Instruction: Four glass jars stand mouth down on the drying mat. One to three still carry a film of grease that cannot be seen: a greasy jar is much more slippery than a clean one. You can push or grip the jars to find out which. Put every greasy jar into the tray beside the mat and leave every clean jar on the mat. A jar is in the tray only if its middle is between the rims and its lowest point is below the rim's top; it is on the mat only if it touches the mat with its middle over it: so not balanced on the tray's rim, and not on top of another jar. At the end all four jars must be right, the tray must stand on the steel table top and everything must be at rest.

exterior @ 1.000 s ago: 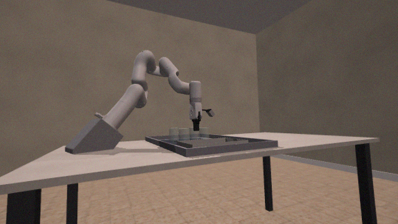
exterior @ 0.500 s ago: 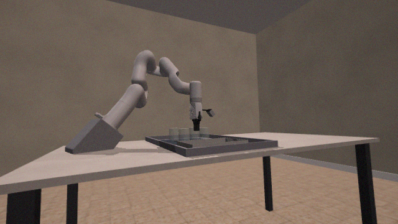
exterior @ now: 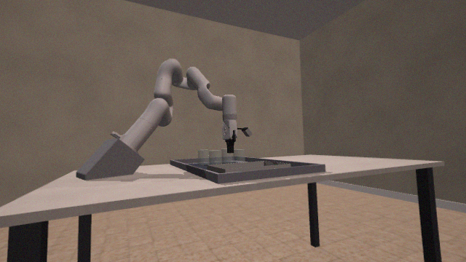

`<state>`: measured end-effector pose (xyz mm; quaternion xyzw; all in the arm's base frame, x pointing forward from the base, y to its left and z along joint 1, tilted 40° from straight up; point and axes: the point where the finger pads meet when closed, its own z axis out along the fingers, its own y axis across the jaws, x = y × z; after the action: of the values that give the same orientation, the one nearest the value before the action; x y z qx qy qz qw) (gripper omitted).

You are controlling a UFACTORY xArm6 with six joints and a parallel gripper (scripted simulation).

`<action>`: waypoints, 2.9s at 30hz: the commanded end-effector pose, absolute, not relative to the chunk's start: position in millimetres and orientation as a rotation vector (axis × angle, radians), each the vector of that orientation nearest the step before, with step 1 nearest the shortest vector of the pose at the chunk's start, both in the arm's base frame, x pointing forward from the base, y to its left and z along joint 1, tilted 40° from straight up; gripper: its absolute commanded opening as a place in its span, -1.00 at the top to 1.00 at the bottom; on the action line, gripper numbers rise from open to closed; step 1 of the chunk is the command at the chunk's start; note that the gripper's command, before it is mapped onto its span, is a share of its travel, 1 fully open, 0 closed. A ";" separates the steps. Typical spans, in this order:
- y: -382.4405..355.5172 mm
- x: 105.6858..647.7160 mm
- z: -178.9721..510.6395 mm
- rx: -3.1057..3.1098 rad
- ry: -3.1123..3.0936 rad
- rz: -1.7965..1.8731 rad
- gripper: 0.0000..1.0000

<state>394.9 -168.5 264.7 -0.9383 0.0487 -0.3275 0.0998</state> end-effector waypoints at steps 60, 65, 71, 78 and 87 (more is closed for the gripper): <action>-171.1 397.3 275.1 -2.774 0.144 -0.973 1.00; -171.3 397.5 275.9 -2.774 0.144 -0.973 1.00; -171.4 397.6 276.5 -2.774 0.144 -0.973 1.00; -171.7 397.9 277.7 -2.774 0.144 -0.973 1.00; -169.9 392.3 270.1 -2.774 0.144 -0.973 1.00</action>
<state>393.7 -169.8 270.9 -0.9384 0.0489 -0.3270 0.1001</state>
